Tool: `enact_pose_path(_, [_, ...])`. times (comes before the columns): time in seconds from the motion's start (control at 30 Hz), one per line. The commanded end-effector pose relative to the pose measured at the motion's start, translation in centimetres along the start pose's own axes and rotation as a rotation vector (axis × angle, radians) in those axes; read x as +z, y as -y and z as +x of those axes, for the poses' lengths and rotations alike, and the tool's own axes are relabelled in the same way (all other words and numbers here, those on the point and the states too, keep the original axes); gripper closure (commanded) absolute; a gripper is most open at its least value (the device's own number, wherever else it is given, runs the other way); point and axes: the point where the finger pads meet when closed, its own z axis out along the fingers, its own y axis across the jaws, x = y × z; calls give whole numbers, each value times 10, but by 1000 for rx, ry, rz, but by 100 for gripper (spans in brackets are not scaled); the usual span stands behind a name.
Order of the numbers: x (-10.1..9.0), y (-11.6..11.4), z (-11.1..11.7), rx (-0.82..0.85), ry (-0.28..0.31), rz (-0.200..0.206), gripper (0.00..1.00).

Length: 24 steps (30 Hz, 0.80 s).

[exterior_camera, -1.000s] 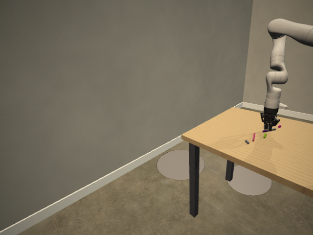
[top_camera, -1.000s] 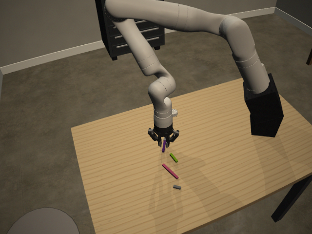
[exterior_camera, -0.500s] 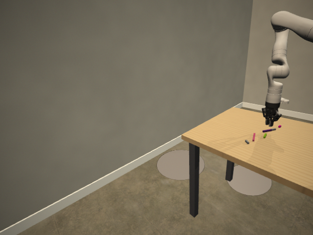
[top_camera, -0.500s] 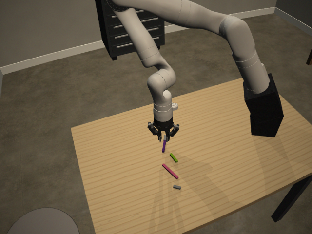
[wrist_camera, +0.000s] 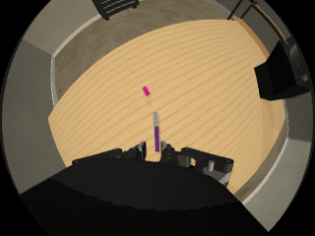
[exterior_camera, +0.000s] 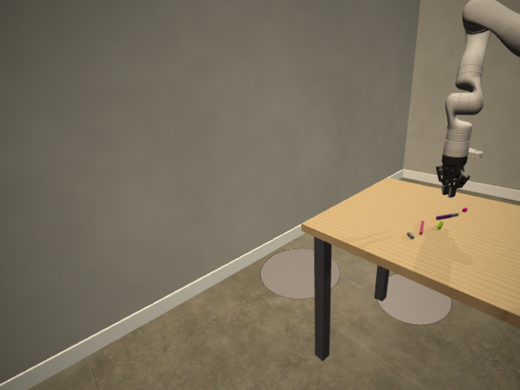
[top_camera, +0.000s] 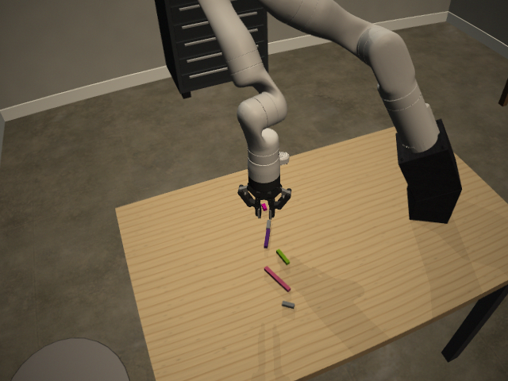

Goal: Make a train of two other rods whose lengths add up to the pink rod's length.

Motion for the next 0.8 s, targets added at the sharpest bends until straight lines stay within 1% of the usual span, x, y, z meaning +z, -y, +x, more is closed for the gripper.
enact_pose_path(0.0, [-6,0,-3,-7,8,1,76])
enact_pose_path(0.03, [-6,0,-3,-7,8,1,0])
enact_pose_path(0.77, [-6,0,-3,-7,8,1,0])
